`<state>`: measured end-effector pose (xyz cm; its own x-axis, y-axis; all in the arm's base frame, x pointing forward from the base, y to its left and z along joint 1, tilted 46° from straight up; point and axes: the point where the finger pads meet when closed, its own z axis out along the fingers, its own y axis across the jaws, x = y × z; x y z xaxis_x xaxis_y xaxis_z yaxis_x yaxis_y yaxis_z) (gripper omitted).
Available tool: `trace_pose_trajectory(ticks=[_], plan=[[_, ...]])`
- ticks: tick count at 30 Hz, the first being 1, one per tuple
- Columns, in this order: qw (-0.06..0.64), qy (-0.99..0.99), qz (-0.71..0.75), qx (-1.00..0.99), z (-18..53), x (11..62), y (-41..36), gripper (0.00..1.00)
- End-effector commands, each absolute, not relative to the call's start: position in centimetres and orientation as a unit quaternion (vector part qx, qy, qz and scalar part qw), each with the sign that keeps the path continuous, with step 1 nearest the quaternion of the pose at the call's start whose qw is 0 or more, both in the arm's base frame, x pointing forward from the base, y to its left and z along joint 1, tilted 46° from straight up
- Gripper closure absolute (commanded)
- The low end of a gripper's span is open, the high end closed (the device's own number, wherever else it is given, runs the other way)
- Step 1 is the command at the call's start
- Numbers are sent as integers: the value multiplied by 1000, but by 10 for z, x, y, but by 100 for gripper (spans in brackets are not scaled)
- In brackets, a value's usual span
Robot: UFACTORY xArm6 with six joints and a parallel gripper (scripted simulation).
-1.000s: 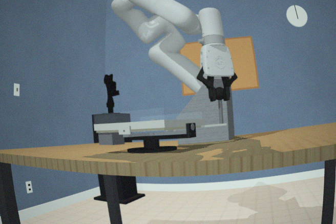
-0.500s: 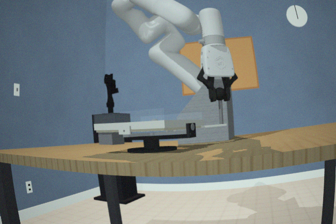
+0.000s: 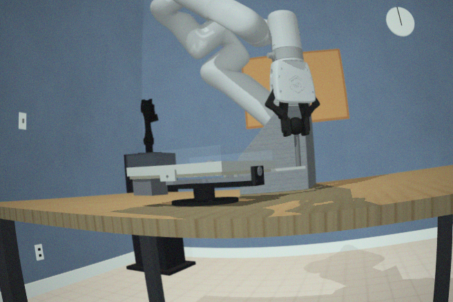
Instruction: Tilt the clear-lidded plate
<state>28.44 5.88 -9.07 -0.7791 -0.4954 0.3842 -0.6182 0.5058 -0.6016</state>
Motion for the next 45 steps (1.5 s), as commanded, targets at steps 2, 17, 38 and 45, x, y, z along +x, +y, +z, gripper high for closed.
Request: trace_pose_trajectory(ticks=[2,17,38,45], plan=[[81,-864,378,322,-91,284,59,100],[81,-864,378,322,-93,284,58,100],[81,-864,378,322,-91,284,58,100],[81,-864,378,322,-93,283,57,100]])
